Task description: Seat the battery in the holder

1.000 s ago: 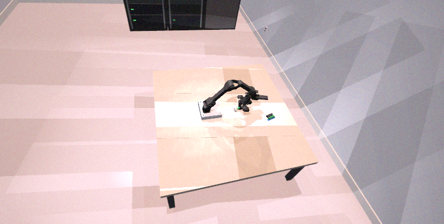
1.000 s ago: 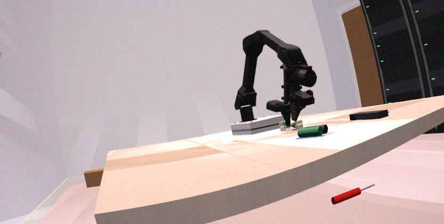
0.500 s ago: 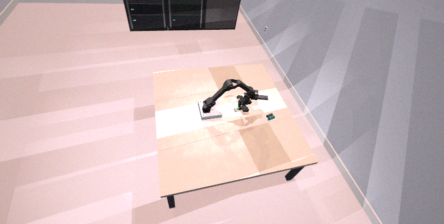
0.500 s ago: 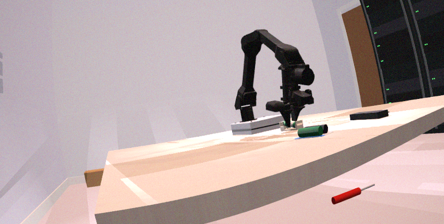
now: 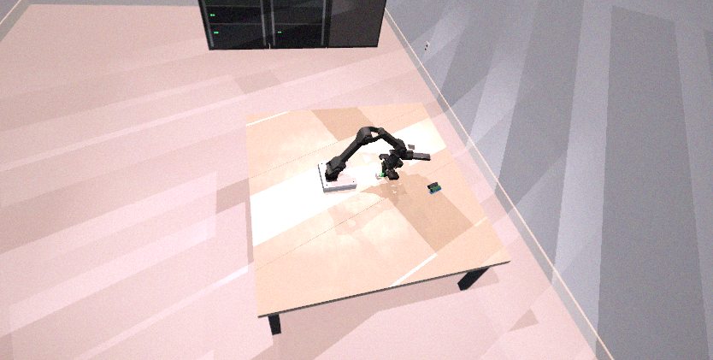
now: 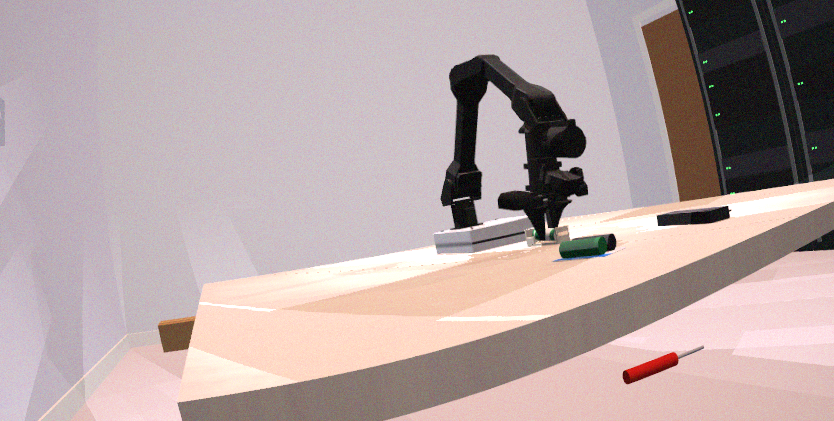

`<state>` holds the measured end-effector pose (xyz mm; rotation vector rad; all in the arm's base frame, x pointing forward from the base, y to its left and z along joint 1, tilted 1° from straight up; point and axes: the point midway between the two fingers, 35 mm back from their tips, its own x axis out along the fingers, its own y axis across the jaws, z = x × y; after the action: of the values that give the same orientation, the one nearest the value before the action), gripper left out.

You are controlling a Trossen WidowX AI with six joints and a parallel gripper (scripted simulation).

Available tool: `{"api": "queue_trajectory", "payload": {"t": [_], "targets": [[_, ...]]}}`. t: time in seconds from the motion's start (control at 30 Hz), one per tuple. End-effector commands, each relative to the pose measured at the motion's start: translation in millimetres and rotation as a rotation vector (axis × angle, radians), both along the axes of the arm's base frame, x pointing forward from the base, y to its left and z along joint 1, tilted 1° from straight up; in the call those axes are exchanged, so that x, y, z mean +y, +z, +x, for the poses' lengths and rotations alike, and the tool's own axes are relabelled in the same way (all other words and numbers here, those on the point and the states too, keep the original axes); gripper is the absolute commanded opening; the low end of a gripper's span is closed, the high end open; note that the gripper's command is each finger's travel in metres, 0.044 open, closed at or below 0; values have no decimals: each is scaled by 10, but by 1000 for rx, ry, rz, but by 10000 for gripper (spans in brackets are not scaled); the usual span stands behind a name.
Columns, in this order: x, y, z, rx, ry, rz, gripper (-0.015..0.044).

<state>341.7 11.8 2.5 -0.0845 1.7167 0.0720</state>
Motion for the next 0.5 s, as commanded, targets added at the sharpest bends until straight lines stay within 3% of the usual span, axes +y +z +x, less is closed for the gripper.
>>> {"api": "queue_trajectory", "payload": {"t": [0.0, 0.47], "targets": [[7, -2, 32, -36, 5, 7, 75], [5, -15, -4, -79, 7, 9, 75]]}}
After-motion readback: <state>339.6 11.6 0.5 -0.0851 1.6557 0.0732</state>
